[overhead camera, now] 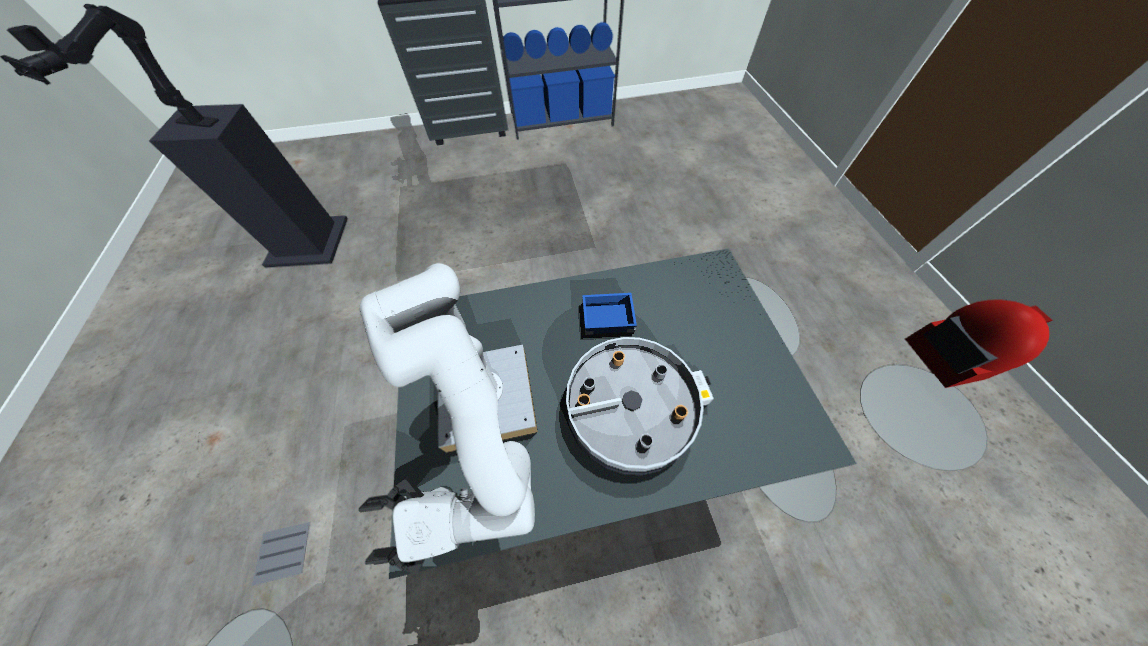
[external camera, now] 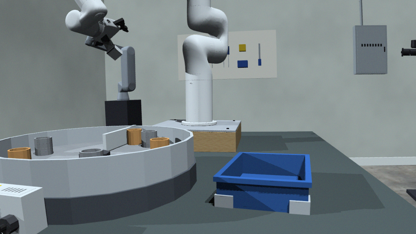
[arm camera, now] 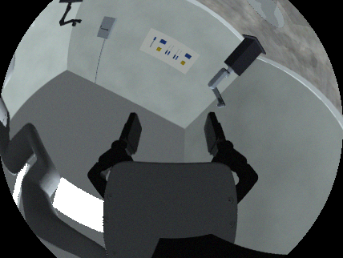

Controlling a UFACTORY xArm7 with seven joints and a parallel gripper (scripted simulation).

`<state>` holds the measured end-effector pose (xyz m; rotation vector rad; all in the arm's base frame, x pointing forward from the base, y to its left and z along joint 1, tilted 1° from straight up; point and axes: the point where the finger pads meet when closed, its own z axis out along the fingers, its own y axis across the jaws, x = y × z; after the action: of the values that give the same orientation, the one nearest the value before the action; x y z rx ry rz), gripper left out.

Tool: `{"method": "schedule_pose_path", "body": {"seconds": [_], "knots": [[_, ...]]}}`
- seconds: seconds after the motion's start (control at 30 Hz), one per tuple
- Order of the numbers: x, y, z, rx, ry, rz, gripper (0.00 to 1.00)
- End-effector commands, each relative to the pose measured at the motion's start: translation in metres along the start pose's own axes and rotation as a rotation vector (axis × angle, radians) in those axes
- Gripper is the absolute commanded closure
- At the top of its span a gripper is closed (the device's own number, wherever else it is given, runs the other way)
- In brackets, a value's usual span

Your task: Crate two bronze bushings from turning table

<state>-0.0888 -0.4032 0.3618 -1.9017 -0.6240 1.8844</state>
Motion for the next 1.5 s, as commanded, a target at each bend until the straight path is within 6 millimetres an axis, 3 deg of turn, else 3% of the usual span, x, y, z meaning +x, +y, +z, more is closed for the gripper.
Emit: {"method": "schedule_pose_path", "body": {"seconds": [0.0,0.07,0.1,0.5,0.53,0.97,1.0,1.43,1.47], "knots": [[0.001,0.002,-0.001,-0.006,0.006,-0.004,0.0],[0.001,0.002,-0.001,-0.006,0.006,-0.004,0.0],[0.03,0.022,-0.027,-0.113,0.052,-0.12,0.0],[0.033,0.024,-0.029,-0.124,0.056,-0.131,0.0],[0.063,0.04,-0.059,-0.233,0.096,-0.246,0.0],[0.065,0.041,-0.061,-0.242,0.099,-0.256,0.0],[0.096,0.052,-0.093,-0.355,0.133,-0.371,0.0],[0.098,0.052,-0.095,-0.361,0.135,-0.378,0.0],[0.128,0.057,-0.129,-0.475,0.164,-0.492,0.0]]}}
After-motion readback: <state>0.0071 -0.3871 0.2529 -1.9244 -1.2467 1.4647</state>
